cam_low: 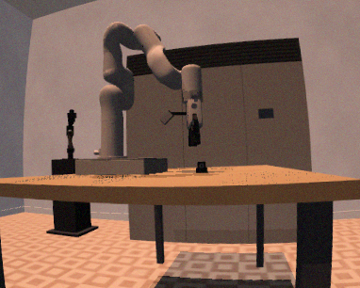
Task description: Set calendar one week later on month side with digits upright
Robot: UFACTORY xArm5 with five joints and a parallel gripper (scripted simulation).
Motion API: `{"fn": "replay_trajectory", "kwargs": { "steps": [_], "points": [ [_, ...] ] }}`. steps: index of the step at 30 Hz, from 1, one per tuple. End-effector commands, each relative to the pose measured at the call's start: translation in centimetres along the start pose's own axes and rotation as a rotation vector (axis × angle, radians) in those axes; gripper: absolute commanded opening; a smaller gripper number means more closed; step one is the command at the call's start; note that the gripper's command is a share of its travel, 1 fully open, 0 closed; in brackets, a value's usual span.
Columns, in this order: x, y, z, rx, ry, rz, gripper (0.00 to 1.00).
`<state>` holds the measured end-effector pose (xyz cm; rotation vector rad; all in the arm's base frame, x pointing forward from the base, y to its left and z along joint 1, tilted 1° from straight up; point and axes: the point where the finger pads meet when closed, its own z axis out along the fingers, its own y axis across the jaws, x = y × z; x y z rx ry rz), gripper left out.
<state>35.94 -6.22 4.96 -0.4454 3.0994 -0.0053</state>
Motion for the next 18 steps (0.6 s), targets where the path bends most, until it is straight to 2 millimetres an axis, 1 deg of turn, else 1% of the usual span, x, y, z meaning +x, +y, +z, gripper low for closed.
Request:
{"fn": "replay_trajectory", "kwargs": {
  "steps": [1,3,6,8,12,13,14,15,18],
  "points": [
    [-0.4,0.4,-0.2,0.001,-0.002,-0.167,1.0],
    [-0.6,0.6,-0.3,0.001,-0.002,-0.243,1.0],
    [-0.6,0.6,-0.3,0.001,-0.002,-0.249,1.0],
    [-0.9,1.0,-0.4,0.001,-0.002,-0.394,1.0],
    [-1.1,1.2,-0.4,0.001,-0.002,-0.485,1.0],
    [-1.2,1.4,-0.5,0.001,-0.002,-0.549,1.0],
    [-1.2,1.5,-0.5,0.001,-0.002,-0.558,1.0],
    [-1.3,1.6,-0.5,0.001,-0.002,-0.616,1.0],
    [-1.5,1.8,-0.6,0.001,-0.002,-0.698,1.0]
  ]
}}
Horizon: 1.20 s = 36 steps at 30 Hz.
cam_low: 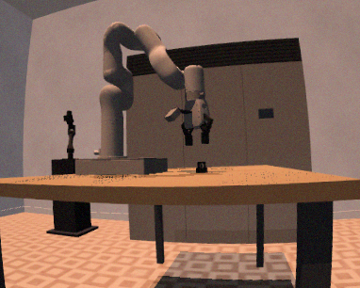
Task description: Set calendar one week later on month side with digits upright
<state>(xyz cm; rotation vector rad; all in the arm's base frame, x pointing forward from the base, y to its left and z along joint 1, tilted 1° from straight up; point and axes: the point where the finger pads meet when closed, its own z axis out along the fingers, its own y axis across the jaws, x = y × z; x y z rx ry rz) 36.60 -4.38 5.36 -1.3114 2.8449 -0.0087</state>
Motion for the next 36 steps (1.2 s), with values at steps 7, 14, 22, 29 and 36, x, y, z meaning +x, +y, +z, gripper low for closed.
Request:
{"fn": "replay_trajectory", "kwargs": {
  "steps": [7,14,22,29,36],
  "points": [
    [-1.0,0.3,-0.3,0.002,-0.001,-0.308,1.0],
    [-1.8,0.7,-0.5,0.002,-0.001,-0.561,1.0],
    [-2.4,1.0,-0.6,0.002,-0.001,-0.758,1.0],
    [-2.7,1.1,-0.7,0.002,-0.001,-0.857,1.0],
    [-2.8,1.1,-0.7,0.002,-0.001,-0.87,0.47]
  ]
}}
